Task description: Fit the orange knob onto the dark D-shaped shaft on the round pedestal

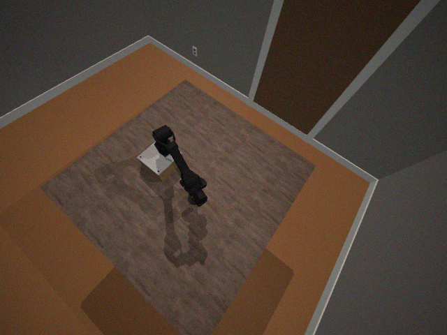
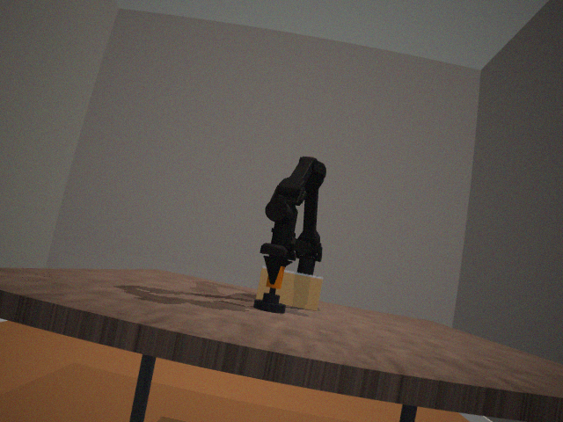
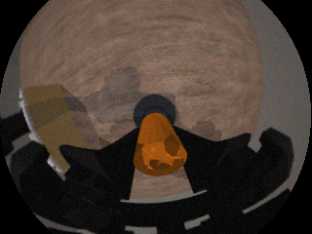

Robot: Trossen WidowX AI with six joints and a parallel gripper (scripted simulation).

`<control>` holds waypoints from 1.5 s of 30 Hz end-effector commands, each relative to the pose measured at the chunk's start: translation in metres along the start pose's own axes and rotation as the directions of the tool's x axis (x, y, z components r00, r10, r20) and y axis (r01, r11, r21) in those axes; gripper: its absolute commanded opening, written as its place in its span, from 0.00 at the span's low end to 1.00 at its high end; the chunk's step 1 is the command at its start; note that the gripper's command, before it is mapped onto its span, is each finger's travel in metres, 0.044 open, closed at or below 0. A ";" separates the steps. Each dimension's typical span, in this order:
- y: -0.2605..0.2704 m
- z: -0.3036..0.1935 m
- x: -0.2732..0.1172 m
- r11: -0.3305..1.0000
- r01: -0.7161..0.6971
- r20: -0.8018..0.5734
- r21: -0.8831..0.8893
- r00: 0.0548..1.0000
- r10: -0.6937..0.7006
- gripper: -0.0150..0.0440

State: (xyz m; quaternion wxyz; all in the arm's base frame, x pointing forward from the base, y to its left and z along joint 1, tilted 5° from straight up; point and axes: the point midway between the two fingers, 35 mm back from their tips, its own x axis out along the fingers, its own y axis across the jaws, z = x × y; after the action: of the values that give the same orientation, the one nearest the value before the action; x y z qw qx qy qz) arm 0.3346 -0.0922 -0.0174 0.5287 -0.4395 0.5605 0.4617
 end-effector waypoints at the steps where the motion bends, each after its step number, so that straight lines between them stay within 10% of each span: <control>1: 0.000 0.000 0.000 1.000 0.003 -0.003 -0.004 1.000 -0.003 0.25; 45: -0.001 0.000 -0.004 0.977 0.002 -0.003 -0.212 1.000 -0.003 0.25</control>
State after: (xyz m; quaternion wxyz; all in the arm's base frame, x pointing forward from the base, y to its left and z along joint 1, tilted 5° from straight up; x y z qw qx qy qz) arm 0.3370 -0.0927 -0.0172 0.4798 -0.4925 0.5091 0.5178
